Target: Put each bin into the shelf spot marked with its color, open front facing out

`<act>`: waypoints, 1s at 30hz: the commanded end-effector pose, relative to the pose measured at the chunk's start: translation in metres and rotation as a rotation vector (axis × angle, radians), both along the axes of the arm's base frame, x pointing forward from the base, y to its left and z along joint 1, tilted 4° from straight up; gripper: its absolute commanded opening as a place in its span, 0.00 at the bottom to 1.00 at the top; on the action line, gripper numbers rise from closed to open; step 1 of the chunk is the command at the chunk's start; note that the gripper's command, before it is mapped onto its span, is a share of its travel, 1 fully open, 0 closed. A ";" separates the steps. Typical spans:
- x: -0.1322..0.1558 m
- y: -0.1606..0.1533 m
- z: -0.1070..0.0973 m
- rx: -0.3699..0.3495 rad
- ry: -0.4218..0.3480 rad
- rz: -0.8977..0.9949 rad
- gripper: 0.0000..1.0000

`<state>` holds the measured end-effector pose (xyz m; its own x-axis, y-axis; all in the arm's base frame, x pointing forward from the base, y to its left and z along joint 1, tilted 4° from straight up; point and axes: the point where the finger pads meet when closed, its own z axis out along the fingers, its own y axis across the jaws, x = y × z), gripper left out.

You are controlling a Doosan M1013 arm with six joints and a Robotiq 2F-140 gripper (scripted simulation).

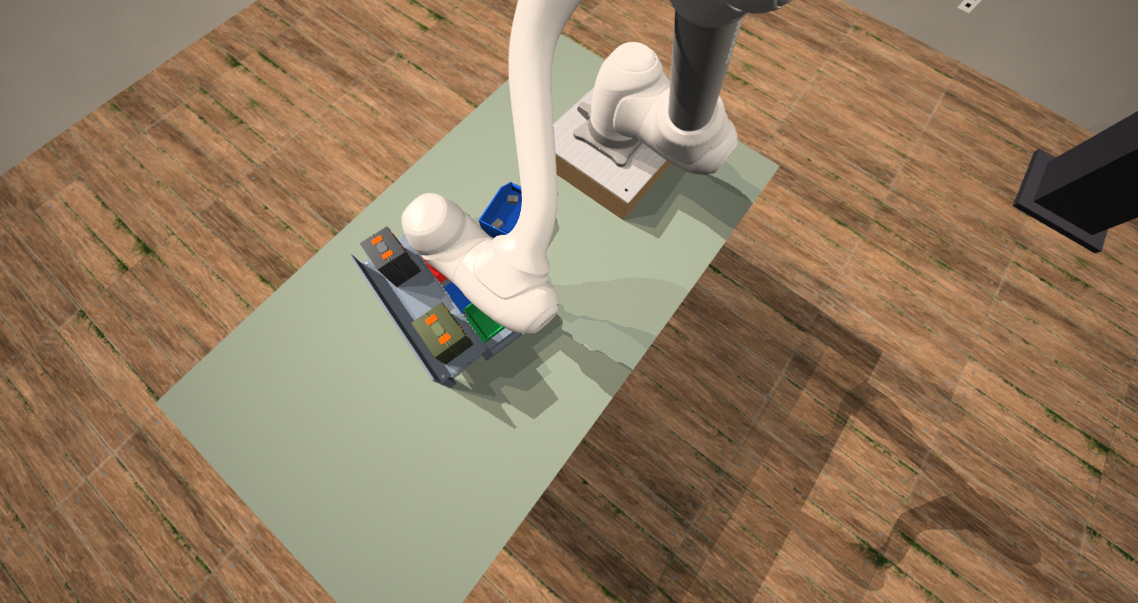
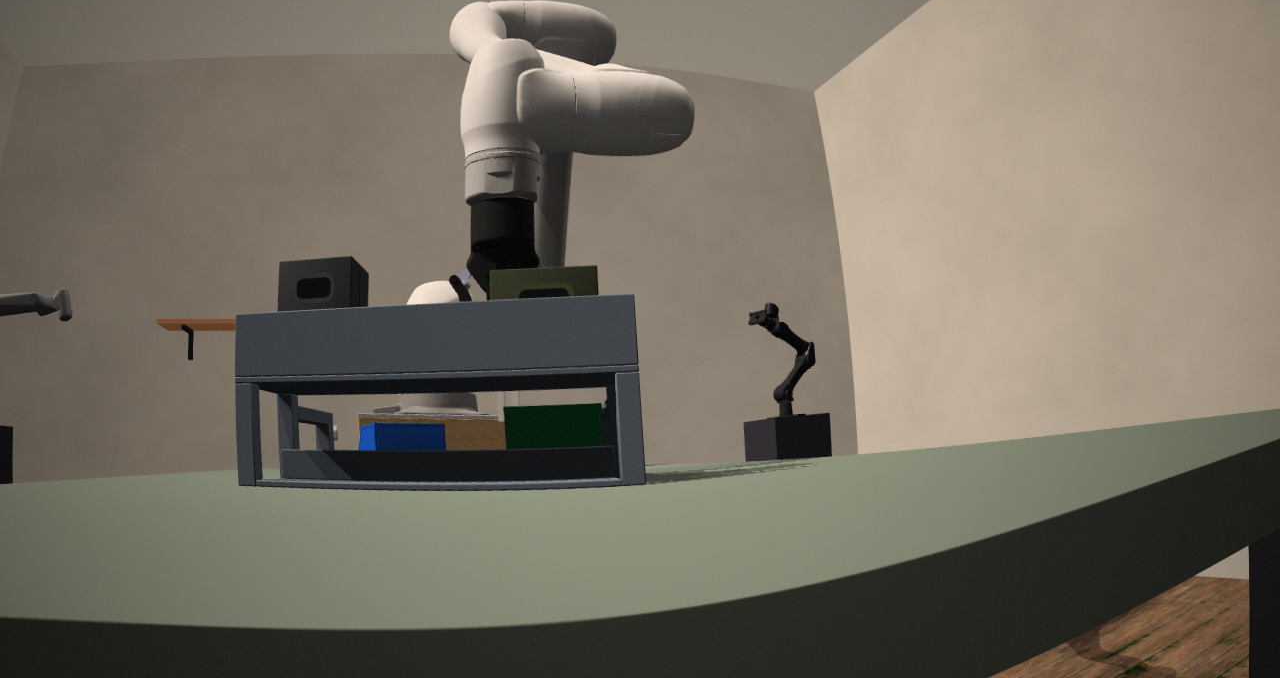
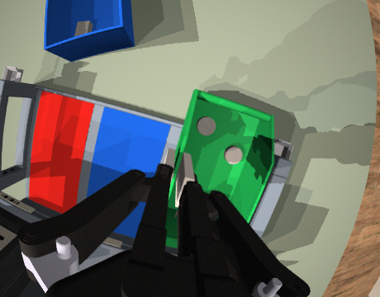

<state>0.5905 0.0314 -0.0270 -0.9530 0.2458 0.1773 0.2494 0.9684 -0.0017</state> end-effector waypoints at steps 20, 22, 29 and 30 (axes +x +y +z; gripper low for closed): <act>0.005 -0.001 0.039 -0.003 -0.003 -0.003 0.15; 0.005 -0.001 0.041 -0.003 -0.003 -0.003 0.15; 0.006 -0.001 0.052 -0.003 -0.003 -0.003 0.15; 0.006 -0.001 0.054 -0.003 -0.003 -0.003 0.15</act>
<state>0.5922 0.0313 0.0169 -0.9528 0.2448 0.1797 0.2485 0.9686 -0.0022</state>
